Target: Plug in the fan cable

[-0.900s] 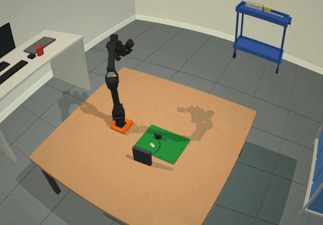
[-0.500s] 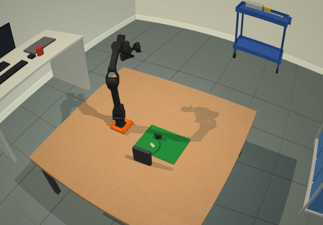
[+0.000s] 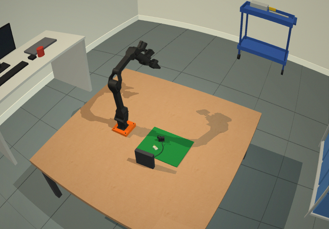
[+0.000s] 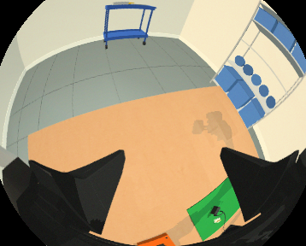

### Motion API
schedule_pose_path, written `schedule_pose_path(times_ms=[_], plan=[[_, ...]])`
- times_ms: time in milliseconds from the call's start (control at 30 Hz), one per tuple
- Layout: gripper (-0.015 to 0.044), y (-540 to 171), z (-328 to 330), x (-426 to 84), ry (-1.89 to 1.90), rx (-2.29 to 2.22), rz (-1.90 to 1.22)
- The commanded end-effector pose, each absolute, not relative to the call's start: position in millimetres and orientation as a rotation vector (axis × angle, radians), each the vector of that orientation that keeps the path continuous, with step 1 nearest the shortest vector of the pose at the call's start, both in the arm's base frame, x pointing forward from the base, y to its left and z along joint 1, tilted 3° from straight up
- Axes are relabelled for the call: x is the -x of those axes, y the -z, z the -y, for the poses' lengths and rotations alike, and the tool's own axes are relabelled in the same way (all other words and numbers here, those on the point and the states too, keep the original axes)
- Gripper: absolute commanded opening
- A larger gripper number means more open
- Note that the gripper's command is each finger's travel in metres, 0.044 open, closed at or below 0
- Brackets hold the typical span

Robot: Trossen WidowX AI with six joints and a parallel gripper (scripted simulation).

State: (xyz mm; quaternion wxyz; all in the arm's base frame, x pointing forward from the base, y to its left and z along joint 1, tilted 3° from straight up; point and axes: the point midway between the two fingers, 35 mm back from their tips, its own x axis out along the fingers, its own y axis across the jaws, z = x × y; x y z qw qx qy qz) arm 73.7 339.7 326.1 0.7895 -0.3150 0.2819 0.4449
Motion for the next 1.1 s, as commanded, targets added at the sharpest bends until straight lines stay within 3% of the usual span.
schedule_pose_path(times_ms=[0,167,533,1067], plan=[[0.0440,-301,-323,-122,-0.725,0.399,-0.813],[0.0440,-270,-289,-181,-0.365,-0.018,-1.016],[0.0440,-219,-207,-254,0.315,-0.757,-1.144],[0.0440,-149,-60,-288,1.409,-1.860,-0.784]])
